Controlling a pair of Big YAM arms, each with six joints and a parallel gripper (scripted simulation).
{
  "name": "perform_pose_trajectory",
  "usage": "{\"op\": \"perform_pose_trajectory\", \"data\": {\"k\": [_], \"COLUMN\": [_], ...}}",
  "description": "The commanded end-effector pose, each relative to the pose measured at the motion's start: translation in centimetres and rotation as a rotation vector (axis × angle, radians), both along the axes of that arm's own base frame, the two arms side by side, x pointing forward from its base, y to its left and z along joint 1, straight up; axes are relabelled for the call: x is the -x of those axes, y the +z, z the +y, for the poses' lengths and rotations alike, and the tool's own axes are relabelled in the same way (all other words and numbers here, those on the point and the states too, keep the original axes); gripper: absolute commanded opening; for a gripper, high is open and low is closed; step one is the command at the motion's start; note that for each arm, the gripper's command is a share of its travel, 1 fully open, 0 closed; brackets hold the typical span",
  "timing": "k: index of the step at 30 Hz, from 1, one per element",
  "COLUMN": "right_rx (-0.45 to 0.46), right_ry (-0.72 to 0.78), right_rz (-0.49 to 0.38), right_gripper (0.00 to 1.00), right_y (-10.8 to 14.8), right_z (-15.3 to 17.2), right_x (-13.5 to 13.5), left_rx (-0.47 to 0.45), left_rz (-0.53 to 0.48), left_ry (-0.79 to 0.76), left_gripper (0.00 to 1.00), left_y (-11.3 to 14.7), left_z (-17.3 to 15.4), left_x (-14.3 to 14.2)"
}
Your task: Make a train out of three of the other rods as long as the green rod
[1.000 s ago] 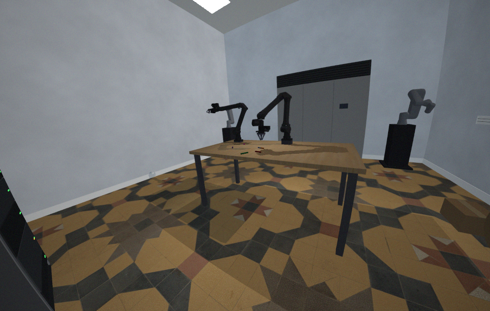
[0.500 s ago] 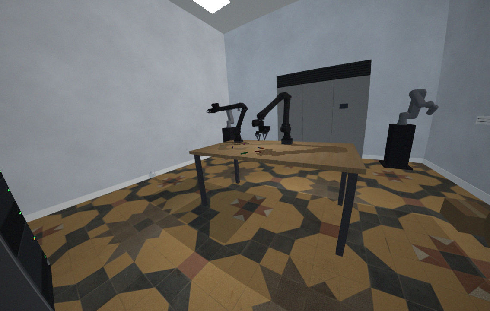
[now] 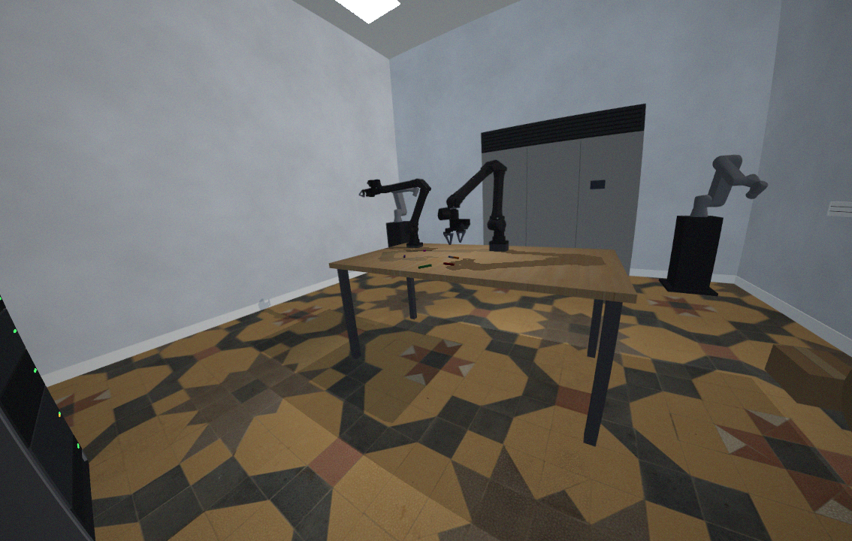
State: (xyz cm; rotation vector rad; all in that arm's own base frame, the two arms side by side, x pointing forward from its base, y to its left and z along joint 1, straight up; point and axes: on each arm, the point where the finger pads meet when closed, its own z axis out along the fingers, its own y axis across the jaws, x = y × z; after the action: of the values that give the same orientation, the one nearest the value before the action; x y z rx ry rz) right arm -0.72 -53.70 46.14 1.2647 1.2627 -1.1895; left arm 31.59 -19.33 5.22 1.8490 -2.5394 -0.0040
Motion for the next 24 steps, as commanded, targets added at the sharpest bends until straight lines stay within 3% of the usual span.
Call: {"op": "perform_pose_trajectory", "data": {"k": [1,3,17,20,24], "right_rx": [0.071,0.071,0.071,0.071,0.071], "right_ry": [-0.012,-0.012,-0.012,-0.012,-0.012], "right_rz": [-0.008,-0.008,-0.008,-0.008,-0.008], "right_gripper": [1.0,1.0,1.0,1.0,1.0], "right_y": [3.9,3.9,3.9,3.9,3.9], "right_z": [-0.8,-0.8,-0.8,-0.8,-0.8], "right_x": [0.6,0.6,0.6,0.6,0.6], "left_rx": [0.035,0.028,0.038,0.021,0.026], "left_rz": [-0.054,-0.043,-0.058,-0.031,-0.039], "left_ry": [-0.003,-0.003,-0.003,-0.003,-0.003], "left_gripper": [1.0,1.0,1.0,1.0,1.0], "left_y": [2.7,2.5,10.7,10.0,11.7], "left_z": [-1.6,-1.6,-1.4,-1.5,-1.4], "left_x": [-1.7,-1.6,-1.4,-1.4,-1.4]}}
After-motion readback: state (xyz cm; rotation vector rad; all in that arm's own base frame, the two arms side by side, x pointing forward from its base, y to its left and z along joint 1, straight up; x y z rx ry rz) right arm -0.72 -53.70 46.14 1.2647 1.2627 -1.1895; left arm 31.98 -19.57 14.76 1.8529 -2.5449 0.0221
